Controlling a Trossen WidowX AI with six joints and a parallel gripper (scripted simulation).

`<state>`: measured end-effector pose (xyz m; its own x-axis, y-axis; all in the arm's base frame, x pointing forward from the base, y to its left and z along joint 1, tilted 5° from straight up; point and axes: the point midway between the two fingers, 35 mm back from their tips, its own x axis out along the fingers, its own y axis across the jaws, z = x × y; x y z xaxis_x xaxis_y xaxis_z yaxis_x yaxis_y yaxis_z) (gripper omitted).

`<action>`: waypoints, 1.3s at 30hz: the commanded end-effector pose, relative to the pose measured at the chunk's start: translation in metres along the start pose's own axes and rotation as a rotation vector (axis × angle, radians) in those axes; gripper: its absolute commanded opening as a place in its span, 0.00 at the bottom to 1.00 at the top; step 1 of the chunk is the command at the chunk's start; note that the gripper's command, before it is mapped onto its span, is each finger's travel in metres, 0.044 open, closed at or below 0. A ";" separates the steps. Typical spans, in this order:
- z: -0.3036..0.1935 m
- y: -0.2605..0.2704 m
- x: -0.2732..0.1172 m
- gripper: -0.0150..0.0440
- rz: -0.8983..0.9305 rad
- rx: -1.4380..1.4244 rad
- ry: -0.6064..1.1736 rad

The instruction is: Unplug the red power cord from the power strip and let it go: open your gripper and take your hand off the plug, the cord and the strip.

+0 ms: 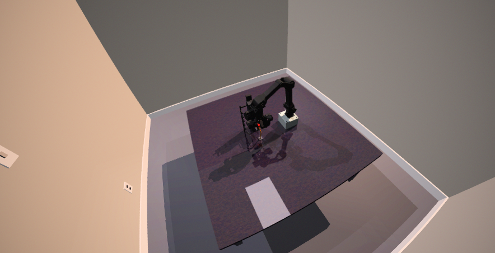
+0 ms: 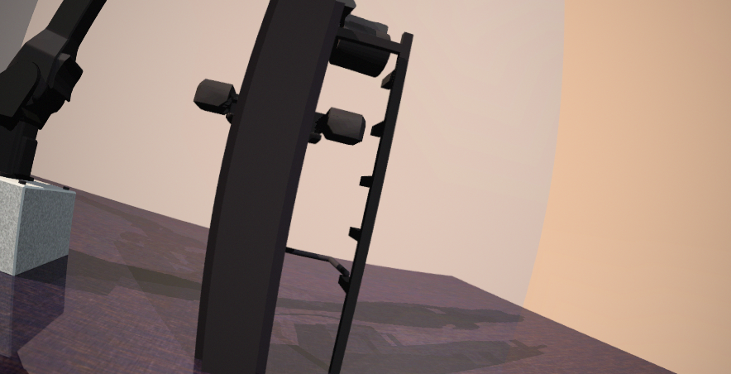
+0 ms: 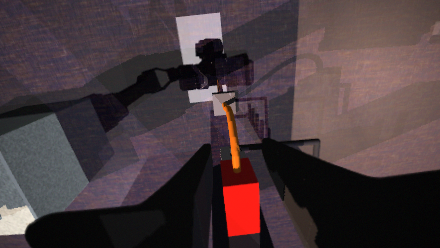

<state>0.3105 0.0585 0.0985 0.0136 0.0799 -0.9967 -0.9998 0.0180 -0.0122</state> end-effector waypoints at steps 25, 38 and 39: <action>-0.026 -0.002 -0.009 0.53 -0.007 -0.009 -0.001; -0.042 -0.002 -0.009 0.53 -0.007 -0.009 0.001; -0.042 -0.002 -0.008 0.53 -0.007 -0.009 0.001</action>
<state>0.3131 0.0172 0.1054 0.0248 0.0774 -0.9967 -0.9996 0.0150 -0.0237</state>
